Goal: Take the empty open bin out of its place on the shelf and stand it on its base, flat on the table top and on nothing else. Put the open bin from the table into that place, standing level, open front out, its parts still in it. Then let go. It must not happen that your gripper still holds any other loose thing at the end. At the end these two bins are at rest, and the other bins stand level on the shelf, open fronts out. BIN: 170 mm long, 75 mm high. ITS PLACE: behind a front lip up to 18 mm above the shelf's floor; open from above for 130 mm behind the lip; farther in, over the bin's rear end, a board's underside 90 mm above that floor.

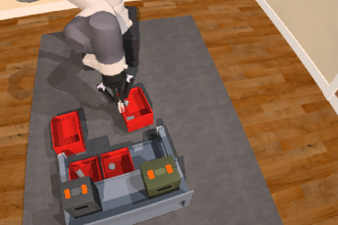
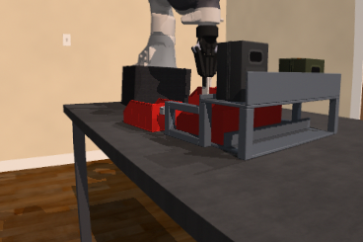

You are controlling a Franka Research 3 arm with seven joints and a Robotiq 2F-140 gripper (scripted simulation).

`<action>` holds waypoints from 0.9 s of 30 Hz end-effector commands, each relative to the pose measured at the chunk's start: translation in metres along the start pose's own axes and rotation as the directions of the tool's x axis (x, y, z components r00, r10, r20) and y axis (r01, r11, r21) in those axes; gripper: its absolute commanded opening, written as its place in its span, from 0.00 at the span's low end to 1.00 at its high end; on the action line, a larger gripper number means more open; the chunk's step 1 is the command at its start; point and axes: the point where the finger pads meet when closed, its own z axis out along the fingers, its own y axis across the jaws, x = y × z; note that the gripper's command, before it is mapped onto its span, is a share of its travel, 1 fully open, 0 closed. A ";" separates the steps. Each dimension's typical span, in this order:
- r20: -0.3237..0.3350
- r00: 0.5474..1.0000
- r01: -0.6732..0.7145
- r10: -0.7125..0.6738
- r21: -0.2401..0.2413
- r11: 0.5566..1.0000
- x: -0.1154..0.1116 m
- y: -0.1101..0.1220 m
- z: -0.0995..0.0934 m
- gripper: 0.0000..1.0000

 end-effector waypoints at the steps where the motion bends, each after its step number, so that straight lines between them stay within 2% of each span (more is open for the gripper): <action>1: 0.005 0.997 -0.073 0.073 0.010 0.997 -0.001 0.001 -0.001 0.00; 11: 0.005 0.997 -0.073 0.073 0.010 0.997 -0.002 0.000 -0.001 0.00; 16: 0.005 0.997 -0.073 0.073 0.010 0.997 -0.010 0.000 -0.001 0.00; 23: 0.005 0.997 -0.073 0.073 0.010 0.997 -0.041 -0.002 0.000 0.00; 27: 0.005 0.997 -0.073 0.073 0.010 0.997 -0.044 -0.002 0.000 0.00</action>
